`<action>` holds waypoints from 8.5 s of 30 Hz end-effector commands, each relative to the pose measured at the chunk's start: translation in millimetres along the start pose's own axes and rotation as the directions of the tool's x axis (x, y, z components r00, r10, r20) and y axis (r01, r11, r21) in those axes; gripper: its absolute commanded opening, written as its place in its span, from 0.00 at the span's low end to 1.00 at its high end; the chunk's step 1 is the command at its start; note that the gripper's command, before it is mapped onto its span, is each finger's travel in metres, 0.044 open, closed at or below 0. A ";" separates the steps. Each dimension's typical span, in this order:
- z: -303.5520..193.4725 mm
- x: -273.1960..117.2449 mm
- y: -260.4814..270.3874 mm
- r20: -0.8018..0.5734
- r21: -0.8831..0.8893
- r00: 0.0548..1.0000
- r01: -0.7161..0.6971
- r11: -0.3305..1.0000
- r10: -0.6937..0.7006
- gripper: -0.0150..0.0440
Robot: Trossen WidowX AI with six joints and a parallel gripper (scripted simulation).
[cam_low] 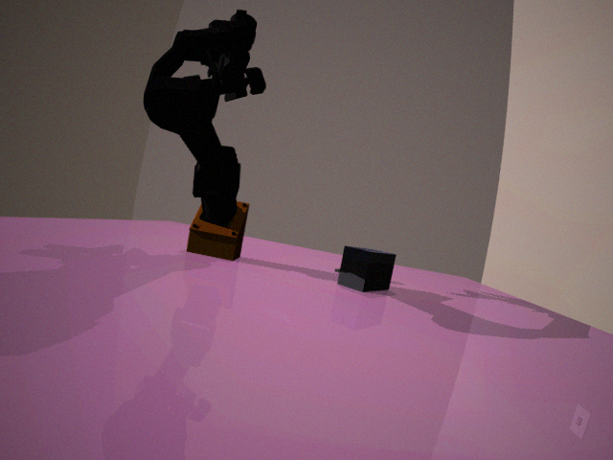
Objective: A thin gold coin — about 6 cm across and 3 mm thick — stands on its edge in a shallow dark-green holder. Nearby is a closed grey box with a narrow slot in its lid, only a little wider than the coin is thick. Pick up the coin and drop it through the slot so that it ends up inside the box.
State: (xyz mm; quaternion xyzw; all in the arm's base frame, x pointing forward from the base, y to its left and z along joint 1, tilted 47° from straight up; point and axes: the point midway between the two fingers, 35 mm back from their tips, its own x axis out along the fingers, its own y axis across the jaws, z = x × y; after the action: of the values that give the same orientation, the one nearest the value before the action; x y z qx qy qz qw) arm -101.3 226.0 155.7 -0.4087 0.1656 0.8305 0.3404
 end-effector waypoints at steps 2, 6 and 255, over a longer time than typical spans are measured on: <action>-34.0 3.1 -86.5 -0.266 0.487 0.950 0.278 0.828 -0.163 0.53; -67.3 -1.4 -130.8 -0.444 0.700 0.877 0.467 0.540 -0.183 0.53; -387.8 -189.2 -176.8 -0.883 -0.331 0.195 -0.904 -0.271 0.426 0.25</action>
State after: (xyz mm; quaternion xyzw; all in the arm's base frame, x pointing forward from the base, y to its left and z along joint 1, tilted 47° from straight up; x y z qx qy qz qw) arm 325.7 63.0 63.5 -0.5029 -0.0308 0.6635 -0.5531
